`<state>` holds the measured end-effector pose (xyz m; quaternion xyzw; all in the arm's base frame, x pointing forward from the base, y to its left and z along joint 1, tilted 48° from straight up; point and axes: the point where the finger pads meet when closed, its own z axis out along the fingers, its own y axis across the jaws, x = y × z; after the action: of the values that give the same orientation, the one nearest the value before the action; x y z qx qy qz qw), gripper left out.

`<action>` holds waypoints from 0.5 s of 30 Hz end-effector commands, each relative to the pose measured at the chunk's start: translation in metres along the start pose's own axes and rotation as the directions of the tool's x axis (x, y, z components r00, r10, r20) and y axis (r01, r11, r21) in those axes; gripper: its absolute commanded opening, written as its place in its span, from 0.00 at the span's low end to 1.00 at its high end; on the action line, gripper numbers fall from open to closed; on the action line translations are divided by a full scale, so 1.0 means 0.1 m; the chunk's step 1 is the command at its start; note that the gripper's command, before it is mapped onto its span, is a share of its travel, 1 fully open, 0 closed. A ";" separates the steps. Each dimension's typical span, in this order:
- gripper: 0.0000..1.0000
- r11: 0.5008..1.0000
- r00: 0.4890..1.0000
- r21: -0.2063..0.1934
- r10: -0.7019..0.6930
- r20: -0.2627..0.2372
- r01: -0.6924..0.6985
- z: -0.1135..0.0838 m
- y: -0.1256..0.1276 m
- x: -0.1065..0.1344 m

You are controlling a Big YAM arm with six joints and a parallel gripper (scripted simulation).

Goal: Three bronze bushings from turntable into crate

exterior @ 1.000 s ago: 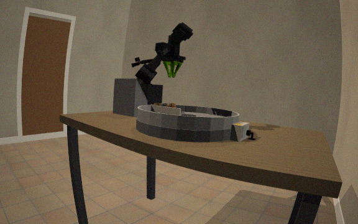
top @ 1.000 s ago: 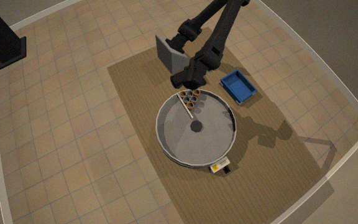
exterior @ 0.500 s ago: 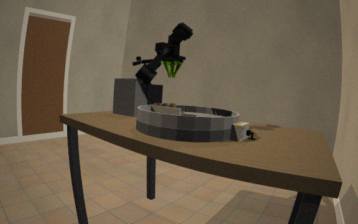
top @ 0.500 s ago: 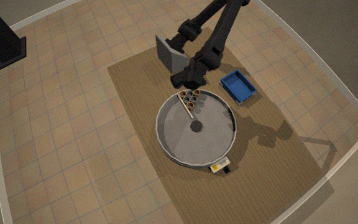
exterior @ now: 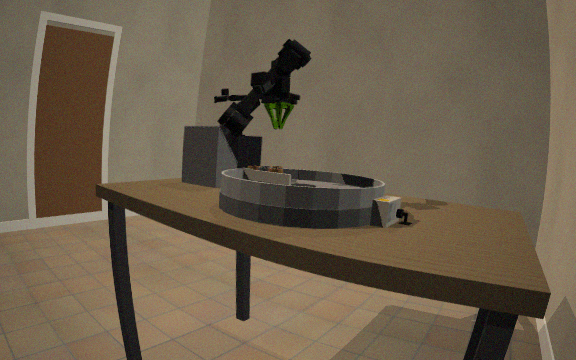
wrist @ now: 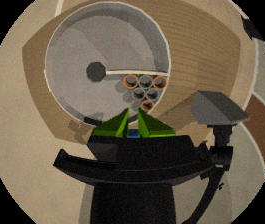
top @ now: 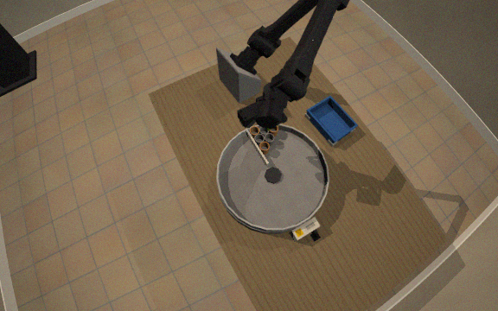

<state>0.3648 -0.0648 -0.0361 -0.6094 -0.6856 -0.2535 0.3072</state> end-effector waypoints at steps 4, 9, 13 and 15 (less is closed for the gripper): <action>0.14 1.000 1.000 0.019 -0.010 0.008 0.010 0.75 0.39 -0.16; 0.14 1.000 1.000 -0.002 0.021 0.005 -0.021 0.73 0.32 -0.23; 0.14 1.000 1.000 -0.009 0.013 0.010 -0.013 0.66 0.34 -0.18; 0.14 1.000 1.000 0.019 -0.008 0.009 0.008 0.76 0.36 -0.08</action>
<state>0.3771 -0.0135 -0.1045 -0.6073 -0.6846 -0.2436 0.3211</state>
